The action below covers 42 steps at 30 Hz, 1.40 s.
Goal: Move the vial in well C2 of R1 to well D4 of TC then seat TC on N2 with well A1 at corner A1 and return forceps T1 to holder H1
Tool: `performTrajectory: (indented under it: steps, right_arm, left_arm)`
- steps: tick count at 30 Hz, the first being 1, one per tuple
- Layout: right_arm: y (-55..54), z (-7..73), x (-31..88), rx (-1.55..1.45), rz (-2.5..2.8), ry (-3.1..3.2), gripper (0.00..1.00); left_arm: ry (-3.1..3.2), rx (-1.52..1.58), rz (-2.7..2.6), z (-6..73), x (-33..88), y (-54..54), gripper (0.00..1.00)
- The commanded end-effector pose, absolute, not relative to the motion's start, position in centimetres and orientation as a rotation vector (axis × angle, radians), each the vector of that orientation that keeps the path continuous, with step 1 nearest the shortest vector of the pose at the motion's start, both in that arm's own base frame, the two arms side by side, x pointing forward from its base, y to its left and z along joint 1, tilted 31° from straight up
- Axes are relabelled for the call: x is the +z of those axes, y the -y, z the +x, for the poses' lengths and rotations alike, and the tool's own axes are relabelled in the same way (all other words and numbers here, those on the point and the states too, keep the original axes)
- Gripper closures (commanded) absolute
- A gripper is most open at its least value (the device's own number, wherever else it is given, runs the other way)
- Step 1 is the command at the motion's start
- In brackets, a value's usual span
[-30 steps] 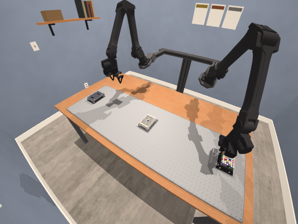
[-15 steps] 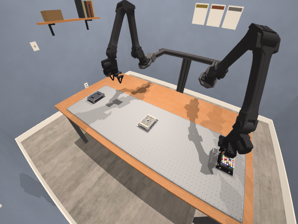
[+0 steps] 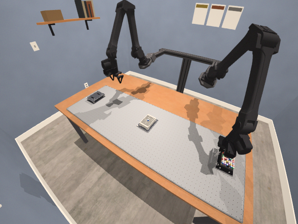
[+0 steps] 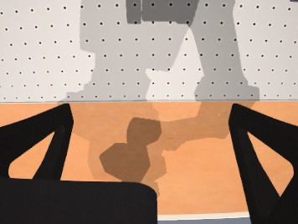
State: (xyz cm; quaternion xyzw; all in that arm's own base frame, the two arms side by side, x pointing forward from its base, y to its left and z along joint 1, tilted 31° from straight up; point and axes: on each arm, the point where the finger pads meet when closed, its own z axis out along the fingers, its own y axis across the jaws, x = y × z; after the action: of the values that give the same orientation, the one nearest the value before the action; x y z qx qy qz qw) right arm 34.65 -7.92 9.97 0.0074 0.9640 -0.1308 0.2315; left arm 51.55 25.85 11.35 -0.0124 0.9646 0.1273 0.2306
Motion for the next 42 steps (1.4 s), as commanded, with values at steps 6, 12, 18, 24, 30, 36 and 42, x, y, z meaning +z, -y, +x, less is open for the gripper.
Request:
performTrajectory:
  steps: [6, 12, 18, 24, 30, 36, 42]
  right_arm:
    - [7.96, 35.42, 10.94, -0.363, 0.004, -2.627, 0.00]
    - [7.96, 35.42, 10.94, -0.363, 0.004, -2.627, 0.00]
    - [7.96, 35.42, 10.94, -0.363, 0.004, -2.627, 0.00]
    - [7.96, 35.42, 10.94, -0.363, 0.004, -2.627, 0.00]
    - [7.96, 35.42, 10.94, -0.363, 0.004, -2.627, 0.00]
    - [7.96, 35.42, 10.94, -0.363, 0.004, -2.627, 0.00]
    - [7.96, 35.42, 10.94, -0.363, 0.004, -2.627, 0.00]
  left_arm:
    - [-2.646, 0.357, -0.032, 52.41, 11.28, -26.78, 0.93]
    - [-2.633, 0.364, -0.033, 52.82, 11.52, -27.02, 0.93]
    - [-2.641, 0.360, -0.032, 52.59, 10.96, -26.90, 0.93]
    - [-2.641, 0.360, -0.032, 52.66, 10.94, -26.95, 0.93]
    - [-2.635, 0.363, -0.032, 52.95, 11.05, -27.09, 0.93]
    - [-2.638, 0.362, -0.032, 52.89, 10.73, -27.07, 0.93]
    - [-2.636, 0.362, -0.032, 53.04, 10.79, -27.14, 0.93]
